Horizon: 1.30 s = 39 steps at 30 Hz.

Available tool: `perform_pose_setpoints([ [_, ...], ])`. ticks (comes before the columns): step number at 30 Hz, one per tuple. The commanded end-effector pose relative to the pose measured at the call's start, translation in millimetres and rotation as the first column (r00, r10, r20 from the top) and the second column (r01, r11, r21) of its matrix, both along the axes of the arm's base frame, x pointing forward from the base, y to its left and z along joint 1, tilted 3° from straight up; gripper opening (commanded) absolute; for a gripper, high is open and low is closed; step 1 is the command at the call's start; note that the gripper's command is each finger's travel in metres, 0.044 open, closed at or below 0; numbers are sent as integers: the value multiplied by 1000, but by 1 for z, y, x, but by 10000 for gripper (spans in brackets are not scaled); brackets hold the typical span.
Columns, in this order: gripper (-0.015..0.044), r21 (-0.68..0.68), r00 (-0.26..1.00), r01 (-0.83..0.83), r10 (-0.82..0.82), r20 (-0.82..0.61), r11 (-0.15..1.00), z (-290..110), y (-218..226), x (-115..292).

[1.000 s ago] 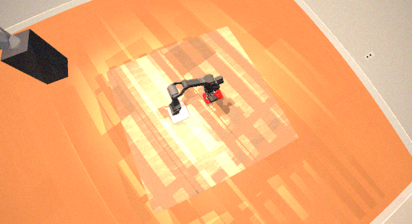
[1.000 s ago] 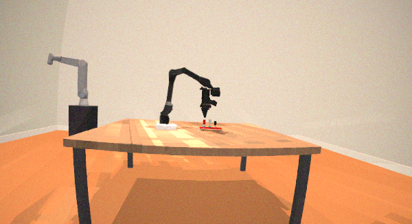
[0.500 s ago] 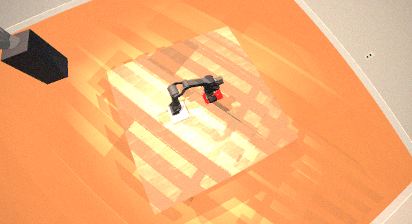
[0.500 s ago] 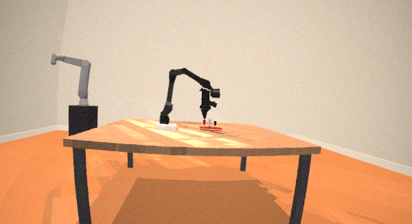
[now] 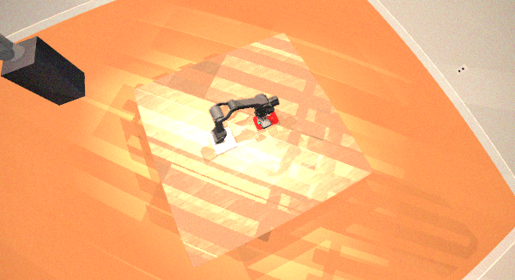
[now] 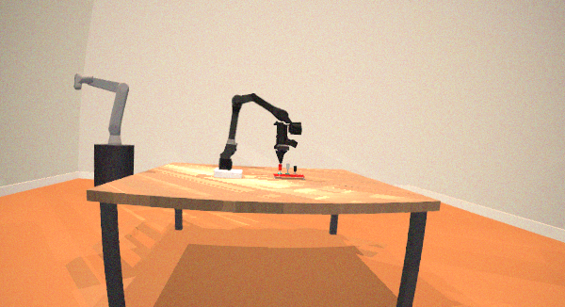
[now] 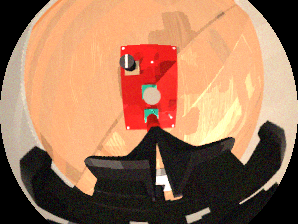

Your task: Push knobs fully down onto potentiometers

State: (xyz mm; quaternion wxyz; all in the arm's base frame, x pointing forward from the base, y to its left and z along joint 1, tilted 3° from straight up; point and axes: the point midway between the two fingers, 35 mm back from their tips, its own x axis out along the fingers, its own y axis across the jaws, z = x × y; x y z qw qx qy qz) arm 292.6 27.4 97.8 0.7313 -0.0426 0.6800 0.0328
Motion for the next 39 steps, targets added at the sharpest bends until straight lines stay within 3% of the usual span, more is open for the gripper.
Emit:
perform_pose_setpoints([
  [1,0,3,1000,3,-3,-5,1000,-3,0,-1],
  [39,0,3,1000,3,-3,-5,1000,-6,0,-1],
])
